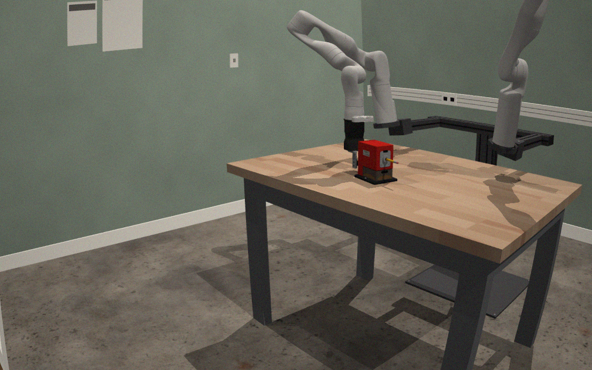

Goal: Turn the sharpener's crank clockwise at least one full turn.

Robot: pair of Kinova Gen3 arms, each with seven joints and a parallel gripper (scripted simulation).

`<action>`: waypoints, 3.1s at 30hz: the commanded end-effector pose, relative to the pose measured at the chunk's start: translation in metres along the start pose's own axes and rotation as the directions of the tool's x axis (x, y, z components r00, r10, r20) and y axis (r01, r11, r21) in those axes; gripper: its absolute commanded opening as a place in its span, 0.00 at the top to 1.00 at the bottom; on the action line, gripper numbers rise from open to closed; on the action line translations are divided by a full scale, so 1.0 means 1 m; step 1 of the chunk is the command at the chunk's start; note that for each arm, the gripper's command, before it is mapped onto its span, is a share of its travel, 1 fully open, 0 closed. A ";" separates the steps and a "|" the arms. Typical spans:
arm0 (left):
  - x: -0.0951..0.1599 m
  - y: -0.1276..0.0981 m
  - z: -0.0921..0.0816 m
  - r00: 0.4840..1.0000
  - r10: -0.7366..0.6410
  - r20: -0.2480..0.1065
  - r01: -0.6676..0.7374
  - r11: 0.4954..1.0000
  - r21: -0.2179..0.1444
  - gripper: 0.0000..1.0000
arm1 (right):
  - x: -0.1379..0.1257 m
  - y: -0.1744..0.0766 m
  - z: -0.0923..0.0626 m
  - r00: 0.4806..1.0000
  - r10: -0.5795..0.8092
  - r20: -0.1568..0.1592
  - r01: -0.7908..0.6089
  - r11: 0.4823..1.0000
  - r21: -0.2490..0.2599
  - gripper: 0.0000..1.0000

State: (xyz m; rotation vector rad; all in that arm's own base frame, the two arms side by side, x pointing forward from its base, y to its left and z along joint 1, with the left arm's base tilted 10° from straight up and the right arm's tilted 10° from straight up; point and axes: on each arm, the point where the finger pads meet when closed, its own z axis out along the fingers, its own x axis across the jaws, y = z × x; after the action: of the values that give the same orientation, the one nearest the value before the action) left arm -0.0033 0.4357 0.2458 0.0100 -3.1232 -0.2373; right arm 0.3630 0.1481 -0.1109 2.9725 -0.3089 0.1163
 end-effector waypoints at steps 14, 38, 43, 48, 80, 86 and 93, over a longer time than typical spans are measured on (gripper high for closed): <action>0.000 0.000 -0.001 1.000 0.000 0.000 0.000 1.000 -0.002 0.00 | -0.017 0.000 -0.005 1.000 0.000 -0.001 0.000 1.000 0.001 1.00; 0.000 0.000 -0.001 1.000 0.000 0.000 0.000 1.000 -0.002 0.00 | -0.032 0.000 -0.016 1.000 0.000 -0.001 0.000 1.000 0.001 1.00; 0.000 0.000 -0.001 1.000 0.000 0.000 0.000 1.000 -0.002 0.00 | -0.032 0.000 -0.016 1.000 0.000 -0.001 0.000 1.000 0.001 1.00; 0.000 0.000 -0.001 1.000 0.000 0.000 0.000 1.000 -0.002 0.00 | -0.032 0.000 -0.016 1.000 0.000 -0.001 0.000 1.000 0.001 1.00; 0.000 0.000 -0.001 1.000 0.000 0.000 0.000 1.000 -0.002 0.00 | -0.032 0.000 -0.016 1.000 0.000 -0.001 0.000 1.000 0.001 0.03; 0.000 0.000 -0.001 1.000 0.000 0.000 0.000 1.000 -0.002 0.00 | -0.032 0.000 -0.016 1.000 0.000 -0.001 0.000 1.000 0.001 0.03; 0.000 0.000 -0.001 1.000 0.000 0.000 0.000 1.000 -0.002 0.00 | -0.032 0.000 -0.016 1.000 0.000 -0.001 0.000 1.000 0.001 0.03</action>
State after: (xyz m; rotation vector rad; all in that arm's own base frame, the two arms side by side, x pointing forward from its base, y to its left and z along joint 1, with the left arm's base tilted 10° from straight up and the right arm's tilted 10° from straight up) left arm -0.0033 0.4357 0.2458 0.0100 -3.1232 -0.2373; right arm 0.3306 0.1570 -0.0990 2.9728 -0.3086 0.1160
